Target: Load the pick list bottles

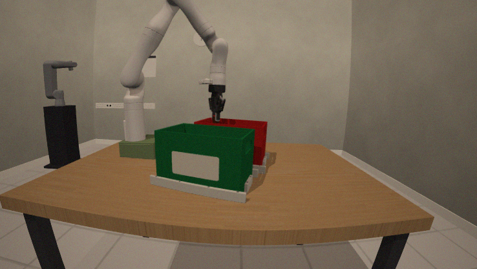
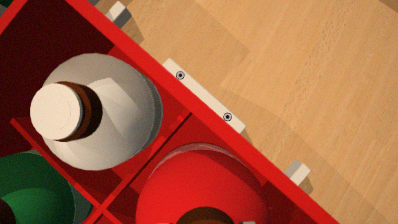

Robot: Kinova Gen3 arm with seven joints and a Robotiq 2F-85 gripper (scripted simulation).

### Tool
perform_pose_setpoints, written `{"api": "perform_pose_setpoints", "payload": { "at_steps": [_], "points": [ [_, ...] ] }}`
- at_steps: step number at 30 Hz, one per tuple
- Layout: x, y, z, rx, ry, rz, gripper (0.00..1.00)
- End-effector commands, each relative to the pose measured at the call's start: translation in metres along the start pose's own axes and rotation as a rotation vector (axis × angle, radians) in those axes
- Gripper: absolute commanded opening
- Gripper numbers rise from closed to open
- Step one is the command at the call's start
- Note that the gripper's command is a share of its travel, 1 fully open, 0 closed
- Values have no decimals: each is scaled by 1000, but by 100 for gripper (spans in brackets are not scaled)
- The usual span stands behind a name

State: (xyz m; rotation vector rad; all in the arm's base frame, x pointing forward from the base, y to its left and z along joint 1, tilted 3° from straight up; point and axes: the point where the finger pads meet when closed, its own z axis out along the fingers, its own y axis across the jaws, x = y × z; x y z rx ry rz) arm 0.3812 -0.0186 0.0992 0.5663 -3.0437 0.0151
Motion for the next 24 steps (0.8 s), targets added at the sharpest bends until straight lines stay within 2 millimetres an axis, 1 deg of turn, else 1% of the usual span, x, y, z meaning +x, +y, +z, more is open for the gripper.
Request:
{"api": "perform_pose_setpoints", "payload": {
  "at_steps": [1,24],
  "points": [
    [0,0,-1,1,-2,0,10],
    [0,0,2,1,-2,0,10]
  ]
}}
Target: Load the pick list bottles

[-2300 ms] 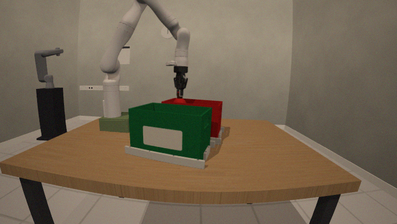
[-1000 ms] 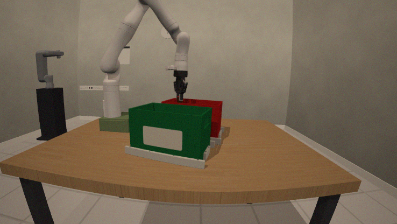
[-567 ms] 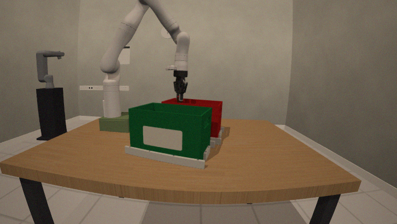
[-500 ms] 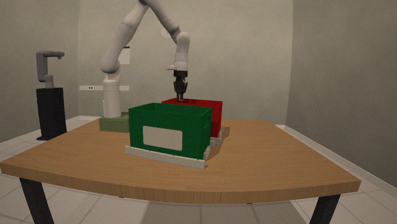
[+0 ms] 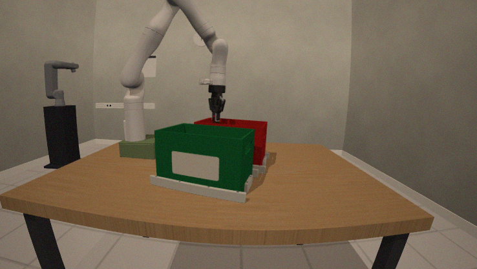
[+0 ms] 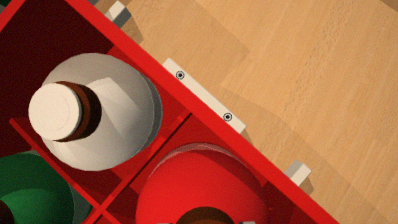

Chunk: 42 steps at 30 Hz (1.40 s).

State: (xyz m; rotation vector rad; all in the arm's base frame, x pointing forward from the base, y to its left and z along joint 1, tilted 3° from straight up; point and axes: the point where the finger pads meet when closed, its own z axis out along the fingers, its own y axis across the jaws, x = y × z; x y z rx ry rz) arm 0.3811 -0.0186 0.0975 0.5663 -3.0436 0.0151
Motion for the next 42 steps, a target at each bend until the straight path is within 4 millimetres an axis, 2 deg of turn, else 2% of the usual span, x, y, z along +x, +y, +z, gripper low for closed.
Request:
{"api": "perform_pose_setpoints", "payload": {
  "at_steps": [1,42],
  "points": [
    [-1,0,1,1,-2,0,10],
    [-1,0,18,1,-2,0,10]
  ]
}}
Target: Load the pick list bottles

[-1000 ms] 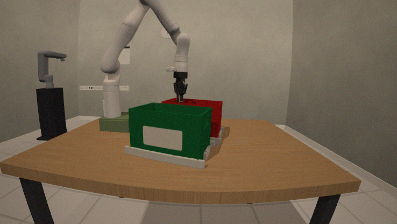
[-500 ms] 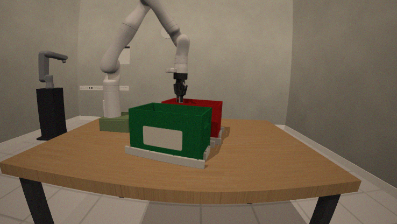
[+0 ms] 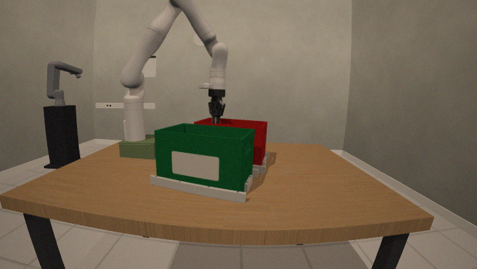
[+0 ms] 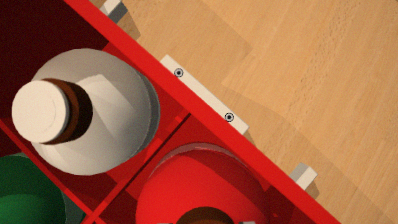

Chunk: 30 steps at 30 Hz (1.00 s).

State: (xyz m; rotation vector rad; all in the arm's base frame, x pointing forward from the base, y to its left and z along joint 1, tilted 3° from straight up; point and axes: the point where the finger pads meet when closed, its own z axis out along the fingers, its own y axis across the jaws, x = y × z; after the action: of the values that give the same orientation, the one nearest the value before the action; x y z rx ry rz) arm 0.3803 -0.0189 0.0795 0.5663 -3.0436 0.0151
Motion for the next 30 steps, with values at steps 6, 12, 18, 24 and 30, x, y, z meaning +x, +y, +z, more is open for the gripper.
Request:
{"api": "perform_pose_setpoints", "payload": {
  "at_steps": [6,12,18,24,30],
  "points": [
    [-1,0,3,1,-2,0,10],
    [-1,0,5,1,-2,0,10],
    [-1,0,8,1,-2,0,10],
    [-1,0,9,1,-2,0,10],
    [-1,0,9,1,-2,0,10]
  ]
}}
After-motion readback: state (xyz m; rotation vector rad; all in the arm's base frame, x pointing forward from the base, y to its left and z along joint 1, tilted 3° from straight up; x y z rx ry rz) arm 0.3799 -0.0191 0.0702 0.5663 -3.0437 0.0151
